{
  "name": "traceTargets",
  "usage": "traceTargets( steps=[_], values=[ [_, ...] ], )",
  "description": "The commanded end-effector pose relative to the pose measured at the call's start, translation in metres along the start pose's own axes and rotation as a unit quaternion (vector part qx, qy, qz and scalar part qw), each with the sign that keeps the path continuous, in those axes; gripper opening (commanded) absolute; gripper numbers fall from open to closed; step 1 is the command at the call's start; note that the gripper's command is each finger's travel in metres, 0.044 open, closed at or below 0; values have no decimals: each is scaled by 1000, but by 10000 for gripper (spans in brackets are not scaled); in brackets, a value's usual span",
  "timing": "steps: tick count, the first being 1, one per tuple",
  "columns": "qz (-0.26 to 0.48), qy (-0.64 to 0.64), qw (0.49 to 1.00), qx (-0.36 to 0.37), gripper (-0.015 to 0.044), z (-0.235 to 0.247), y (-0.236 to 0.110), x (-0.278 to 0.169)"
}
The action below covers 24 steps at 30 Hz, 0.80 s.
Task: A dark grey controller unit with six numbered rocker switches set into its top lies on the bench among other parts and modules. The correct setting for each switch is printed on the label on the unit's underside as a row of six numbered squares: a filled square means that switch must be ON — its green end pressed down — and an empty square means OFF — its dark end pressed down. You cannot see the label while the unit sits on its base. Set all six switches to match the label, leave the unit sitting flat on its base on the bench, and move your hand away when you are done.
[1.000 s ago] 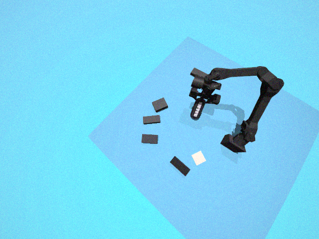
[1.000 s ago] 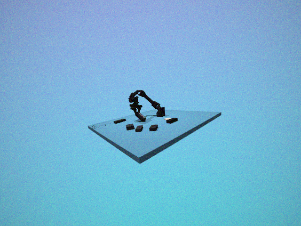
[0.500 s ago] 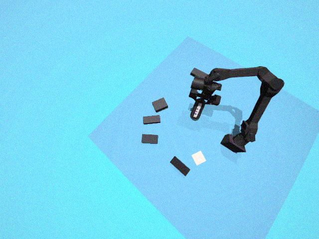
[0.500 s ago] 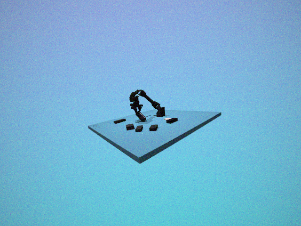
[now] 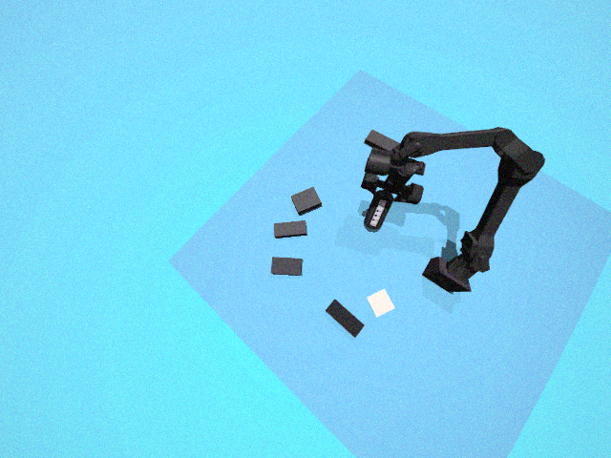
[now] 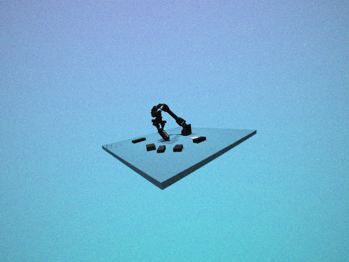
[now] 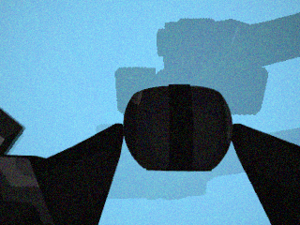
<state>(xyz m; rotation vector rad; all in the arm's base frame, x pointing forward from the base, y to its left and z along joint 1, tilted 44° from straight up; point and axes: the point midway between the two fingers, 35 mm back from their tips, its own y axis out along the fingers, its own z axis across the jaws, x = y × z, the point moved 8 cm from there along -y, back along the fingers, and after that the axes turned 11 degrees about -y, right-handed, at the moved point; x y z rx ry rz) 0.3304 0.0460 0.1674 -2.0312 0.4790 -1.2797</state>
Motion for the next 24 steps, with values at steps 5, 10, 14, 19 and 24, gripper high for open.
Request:
traceTargets(
  steps=[5,10,14,19,24],
  values=[
    [9,1,1000,1,336,3,-2,-8],
    [10,1,1000,1,336,3,-3,-12],
    [10,1,1000,1,337,4,-4,-15],
    [10,1,1000,1,338,5,-5,-19],
    [10,1,1000,1,338,5,-6,-23]
  ],
)
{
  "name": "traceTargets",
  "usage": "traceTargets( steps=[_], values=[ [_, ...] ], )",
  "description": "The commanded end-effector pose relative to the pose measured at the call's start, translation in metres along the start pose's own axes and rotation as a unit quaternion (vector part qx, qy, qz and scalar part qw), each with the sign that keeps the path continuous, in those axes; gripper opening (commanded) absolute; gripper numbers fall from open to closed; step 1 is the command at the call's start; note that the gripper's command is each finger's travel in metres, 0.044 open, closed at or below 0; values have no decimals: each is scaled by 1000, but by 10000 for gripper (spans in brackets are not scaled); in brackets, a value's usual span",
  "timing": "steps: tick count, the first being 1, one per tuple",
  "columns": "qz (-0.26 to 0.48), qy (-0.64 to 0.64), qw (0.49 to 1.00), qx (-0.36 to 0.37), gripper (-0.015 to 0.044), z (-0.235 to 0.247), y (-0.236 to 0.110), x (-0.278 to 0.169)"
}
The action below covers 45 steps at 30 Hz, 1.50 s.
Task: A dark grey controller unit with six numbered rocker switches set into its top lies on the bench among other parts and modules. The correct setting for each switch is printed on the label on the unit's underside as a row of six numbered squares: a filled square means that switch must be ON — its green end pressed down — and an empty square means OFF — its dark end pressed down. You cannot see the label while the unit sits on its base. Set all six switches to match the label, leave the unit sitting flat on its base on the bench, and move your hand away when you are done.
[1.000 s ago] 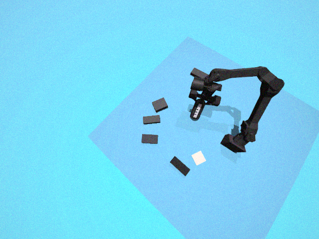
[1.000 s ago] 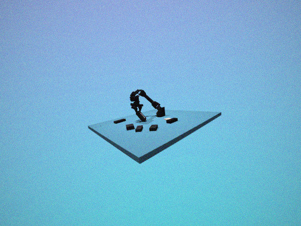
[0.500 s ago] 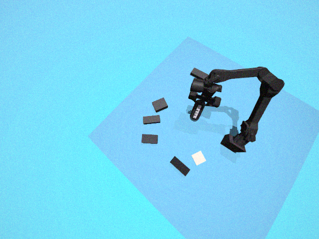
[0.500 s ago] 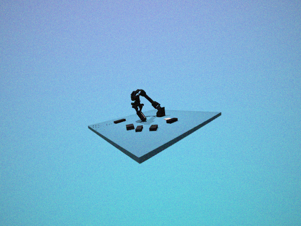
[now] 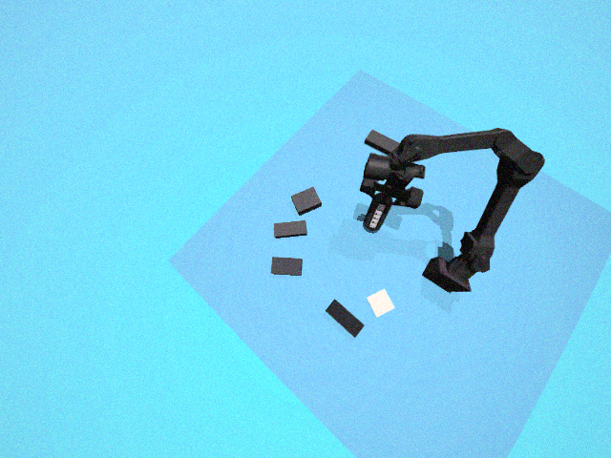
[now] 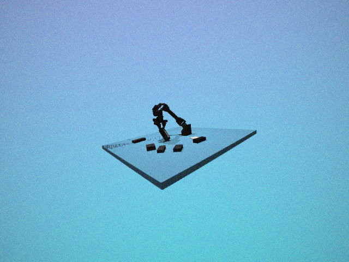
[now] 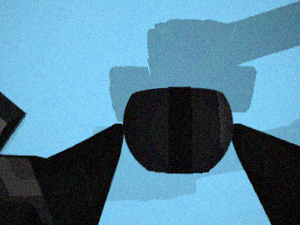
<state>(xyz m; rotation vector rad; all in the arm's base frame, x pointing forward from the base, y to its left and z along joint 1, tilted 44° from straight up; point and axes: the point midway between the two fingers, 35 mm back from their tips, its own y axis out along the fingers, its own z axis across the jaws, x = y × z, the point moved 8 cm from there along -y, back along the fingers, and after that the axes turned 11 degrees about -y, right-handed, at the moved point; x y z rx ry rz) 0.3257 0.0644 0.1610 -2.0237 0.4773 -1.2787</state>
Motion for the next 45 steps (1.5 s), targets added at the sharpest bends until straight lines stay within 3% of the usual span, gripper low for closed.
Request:
traceTargets(
  steps=[1,45],
  values=[
    [8,0,1000,-3,338,2,2,-6],
    [9,0,1000,-2,338,10,-3,-47]
  ],
)
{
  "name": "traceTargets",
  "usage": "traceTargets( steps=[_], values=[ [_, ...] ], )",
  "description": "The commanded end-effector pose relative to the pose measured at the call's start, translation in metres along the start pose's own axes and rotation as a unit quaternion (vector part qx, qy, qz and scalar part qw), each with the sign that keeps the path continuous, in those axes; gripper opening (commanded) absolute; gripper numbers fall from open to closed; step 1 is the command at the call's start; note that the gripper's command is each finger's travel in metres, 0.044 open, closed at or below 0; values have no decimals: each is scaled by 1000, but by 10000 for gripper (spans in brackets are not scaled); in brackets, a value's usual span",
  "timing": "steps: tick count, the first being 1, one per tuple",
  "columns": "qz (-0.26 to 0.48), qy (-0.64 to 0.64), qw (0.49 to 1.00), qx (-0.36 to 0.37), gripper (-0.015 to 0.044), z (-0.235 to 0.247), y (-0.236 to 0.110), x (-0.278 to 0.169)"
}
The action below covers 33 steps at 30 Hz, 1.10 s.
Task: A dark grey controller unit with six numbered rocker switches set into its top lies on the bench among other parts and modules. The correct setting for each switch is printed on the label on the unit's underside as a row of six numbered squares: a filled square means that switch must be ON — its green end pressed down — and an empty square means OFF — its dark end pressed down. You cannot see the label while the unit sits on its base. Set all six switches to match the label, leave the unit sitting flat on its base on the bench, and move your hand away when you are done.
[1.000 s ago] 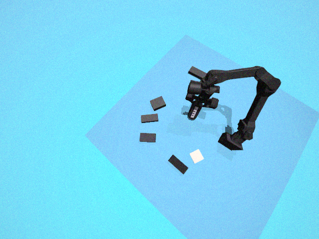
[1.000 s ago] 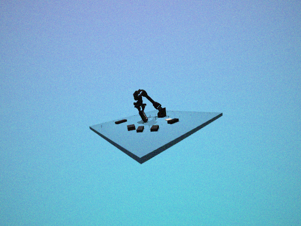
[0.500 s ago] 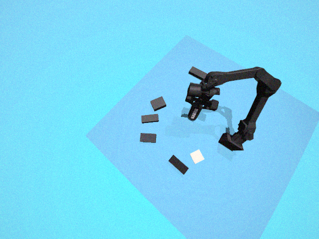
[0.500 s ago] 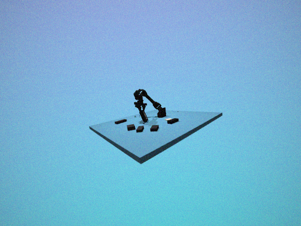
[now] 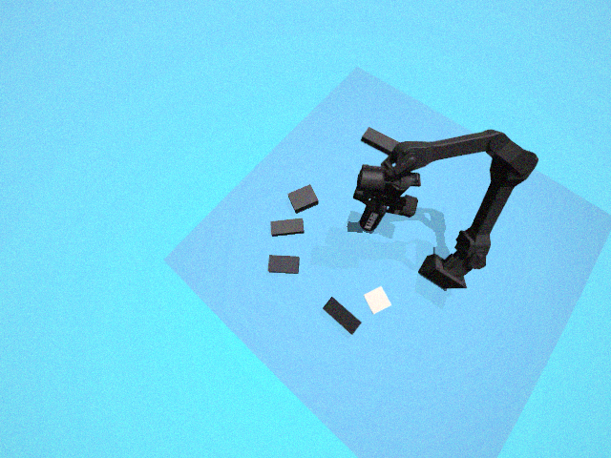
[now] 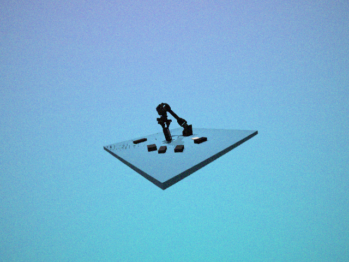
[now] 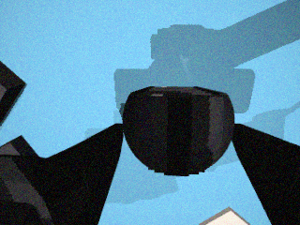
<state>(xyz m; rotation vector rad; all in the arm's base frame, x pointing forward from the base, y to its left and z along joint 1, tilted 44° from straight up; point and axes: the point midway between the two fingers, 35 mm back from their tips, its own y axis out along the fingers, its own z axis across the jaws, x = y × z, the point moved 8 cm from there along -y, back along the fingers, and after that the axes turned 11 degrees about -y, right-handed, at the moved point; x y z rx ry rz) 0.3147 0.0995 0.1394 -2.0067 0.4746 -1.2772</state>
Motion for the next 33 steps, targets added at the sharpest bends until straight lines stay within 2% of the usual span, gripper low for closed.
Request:
traceTargets(
  steps=[1,33],
  values=[
    [6,-1,1000,-10,338,1,6,-7],
    [7,-1,1000,-9,338,8,7,-46]
  ],
)
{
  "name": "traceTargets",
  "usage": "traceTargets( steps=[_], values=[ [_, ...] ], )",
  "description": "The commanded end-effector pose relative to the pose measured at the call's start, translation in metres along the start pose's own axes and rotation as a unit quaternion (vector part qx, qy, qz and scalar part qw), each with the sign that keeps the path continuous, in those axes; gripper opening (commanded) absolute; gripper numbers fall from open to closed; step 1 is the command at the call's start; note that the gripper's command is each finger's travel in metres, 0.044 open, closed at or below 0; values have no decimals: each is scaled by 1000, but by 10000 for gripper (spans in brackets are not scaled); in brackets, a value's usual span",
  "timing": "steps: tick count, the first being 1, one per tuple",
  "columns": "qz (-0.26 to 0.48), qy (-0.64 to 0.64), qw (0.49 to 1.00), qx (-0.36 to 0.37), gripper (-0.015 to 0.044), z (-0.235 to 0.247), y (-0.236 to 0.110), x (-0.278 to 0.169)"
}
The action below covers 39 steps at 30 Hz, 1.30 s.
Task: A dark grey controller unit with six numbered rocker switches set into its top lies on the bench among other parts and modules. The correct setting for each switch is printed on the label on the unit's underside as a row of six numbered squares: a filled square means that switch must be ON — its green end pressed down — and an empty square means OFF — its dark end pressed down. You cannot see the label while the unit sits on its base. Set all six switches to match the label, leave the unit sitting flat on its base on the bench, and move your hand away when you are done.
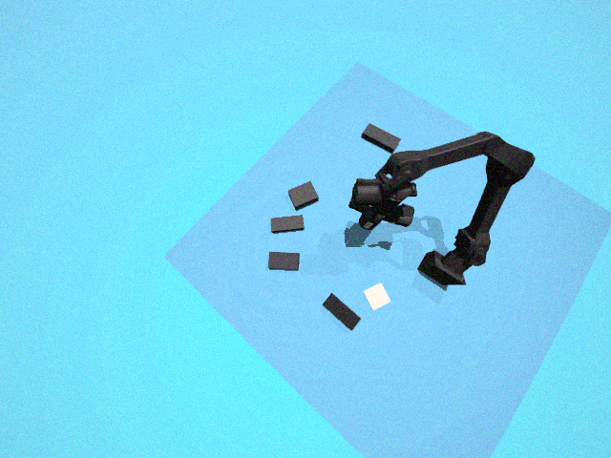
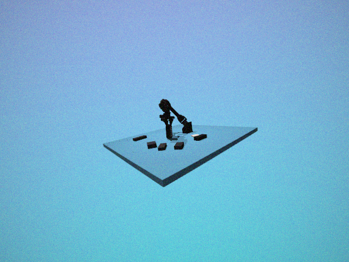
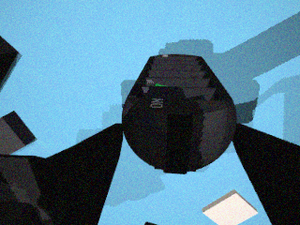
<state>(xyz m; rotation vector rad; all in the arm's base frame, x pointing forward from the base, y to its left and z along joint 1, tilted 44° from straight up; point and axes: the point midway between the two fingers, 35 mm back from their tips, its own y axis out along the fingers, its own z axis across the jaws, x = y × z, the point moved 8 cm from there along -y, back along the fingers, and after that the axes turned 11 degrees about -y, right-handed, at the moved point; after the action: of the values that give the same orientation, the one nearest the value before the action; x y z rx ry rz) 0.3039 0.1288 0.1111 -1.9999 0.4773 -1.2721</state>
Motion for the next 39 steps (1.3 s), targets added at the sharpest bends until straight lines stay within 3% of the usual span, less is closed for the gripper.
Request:
traceTargets(
  steps=[1,39],
  values=[
    [3,-1,1000,-12,338,0,7,-6],
    [4,-1,1000,-11,338,6,12,-38]
  ],
)
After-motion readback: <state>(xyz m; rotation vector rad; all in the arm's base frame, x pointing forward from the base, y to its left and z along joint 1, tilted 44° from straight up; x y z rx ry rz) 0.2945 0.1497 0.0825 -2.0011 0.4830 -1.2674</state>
